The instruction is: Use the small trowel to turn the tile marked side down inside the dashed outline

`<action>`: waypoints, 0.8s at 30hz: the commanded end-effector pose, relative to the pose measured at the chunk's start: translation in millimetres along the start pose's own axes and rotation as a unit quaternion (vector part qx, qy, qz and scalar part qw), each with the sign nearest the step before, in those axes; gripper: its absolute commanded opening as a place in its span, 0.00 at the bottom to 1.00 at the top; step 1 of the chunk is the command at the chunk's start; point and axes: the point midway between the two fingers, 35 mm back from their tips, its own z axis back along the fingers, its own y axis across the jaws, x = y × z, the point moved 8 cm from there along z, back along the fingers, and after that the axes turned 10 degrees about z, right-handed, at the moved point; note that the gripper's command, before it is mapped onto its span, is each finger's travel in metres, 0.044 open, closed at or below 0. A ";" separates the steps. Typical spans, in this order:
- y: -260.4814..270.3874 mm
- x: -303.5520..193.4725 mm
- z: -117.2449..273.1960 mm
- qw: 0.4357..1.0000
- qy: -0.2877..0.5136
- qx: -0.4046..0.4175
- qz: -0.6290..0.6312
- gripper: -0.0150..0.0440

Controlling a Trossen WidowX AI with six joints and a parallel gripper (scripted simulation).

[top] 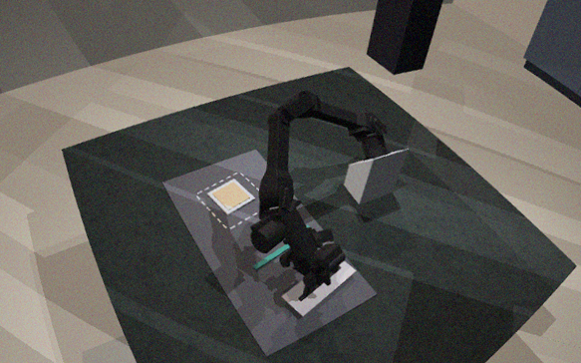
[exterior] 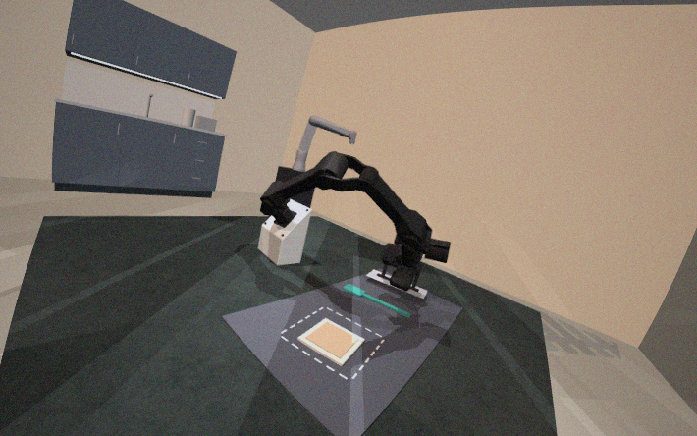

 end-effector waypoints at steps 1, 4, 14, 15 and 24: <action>3.0 0.9 -5.2 1.000 0.000 -0.003 0.004 0.25; 6.6 1.7 -8.3 1.000 0.000 -0.003 0.004 0.25; 10.8 2.6 -12.0 1.000 0.000 -0.003 0.004 0.48; 10.8 2.6 -12.0 1.000 0.000 -0.003 0.004 0.52; 10.8 2.6 -12.0 1.000 0.000 -0.003 0.004 0.76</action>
